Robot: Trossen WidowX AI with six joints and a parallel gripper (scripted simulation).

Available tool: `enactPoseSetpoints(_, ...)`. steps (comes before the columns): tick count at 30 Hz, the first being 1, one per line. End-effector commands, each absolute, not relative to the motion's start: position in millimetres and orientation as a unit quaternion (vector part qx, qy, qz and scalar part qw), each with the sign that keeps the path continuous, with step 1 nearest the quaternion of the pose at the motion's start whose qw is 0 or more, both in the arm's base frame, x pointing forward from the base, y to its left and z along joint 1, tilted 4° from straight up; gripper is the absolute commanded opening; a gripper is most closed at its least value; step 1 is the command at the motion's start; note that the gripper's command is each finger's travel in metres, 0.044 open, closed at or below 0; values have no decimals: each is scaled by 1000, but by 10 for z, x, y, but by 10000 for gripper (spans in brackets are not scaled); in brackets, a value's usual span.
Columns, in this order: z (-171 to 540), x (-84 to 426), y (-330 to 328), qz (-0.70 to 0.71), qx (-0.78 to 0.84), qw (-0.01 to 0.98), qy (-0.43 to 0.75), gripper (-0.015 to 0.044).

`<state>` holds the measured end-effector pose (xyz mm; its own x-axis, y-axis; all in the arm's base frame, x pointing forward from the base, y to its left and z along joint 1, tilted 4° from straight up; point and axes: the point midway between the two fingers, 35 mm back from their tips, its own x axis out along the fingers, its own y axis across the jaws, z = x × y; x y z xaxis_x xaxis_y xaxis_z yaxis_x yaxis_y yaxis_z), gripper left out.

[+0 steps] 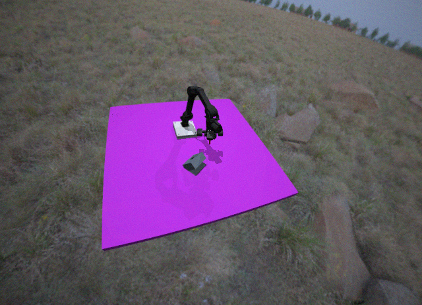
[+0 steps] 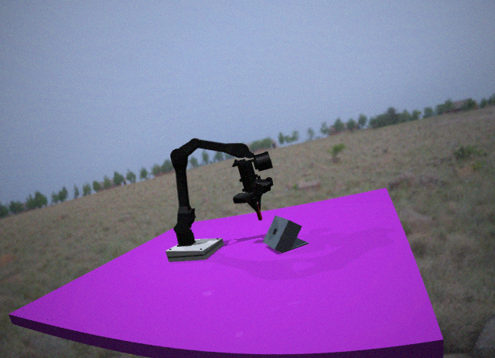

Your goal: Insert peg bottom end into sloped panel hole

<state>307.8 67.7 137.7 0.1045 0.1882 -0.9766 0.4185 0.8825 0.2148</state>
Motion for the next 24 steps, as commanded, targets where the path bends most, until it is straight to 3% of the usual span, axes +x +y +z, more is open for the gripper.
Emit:
enactPoseSetpoints(1, 1362, 3086, 633, -78, 237, 705, 663, 0)
enactPoseSetpoints(24, 1338, 3144, 396, -75, 289, 698, 651, 0)
